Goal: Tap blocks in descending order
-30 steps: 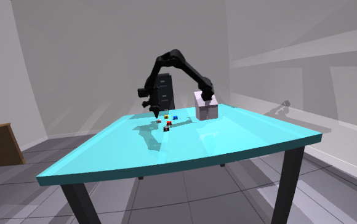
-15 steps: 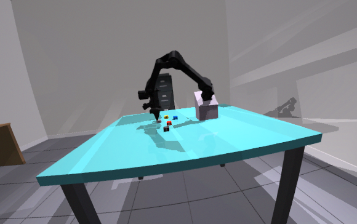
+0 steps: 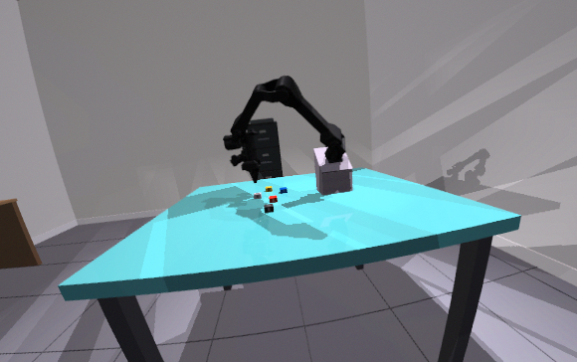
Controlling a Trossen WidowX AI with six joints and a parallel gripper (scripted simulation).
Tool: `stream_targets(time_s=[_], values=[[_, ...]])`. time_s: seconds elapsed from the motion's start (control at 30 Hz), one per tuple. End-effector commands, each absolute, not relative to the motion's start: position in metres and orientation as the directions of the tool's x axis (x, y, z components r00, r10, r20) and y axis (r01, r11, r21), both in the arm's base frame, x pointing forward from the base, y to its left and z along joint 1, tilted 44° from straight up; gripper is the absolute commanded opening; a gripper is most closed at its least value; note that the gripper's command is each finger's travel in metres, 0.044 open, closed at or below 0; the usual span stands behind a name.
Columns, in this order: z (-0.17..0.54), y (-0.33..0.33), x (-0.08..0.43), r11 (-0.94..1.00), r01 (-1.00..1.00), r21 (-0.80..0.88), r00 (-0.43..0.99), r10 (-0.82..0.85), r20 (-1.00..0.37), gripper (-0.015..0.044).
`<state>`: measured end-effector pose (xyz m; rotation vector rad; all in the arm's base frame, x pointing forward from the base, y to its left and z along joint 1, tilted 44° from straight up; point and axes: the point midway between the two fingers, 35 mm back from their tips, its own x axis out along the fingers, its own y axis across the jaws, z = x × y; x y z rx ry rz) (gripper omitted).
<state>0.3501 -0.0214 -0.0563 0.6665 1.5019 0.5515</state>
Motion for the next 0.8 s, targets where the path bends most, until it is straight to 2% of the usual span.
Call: stream_targets(time_s=[0.0, 0.2, 0.53, 0.77], values=[[-0.016, -0.06, 0.354, 0.722, 0.057, 0.689, 0.05, 0.687, -0.725, 0.002], [-0.019, -0.064, 0.346, 0.724, 0.058, 0.688, 0.051, 0.686, -0.726, 0.002], [-0.047, -0.084, 0.225, 0.725, 0.062, 0.686, 0.046, 0.685, -0.727, 0.002], [-0.059, -0.075, 0.225, 0.725, 0.062, 0.686, 0.046, 0.684, -0.728, 0.002]])
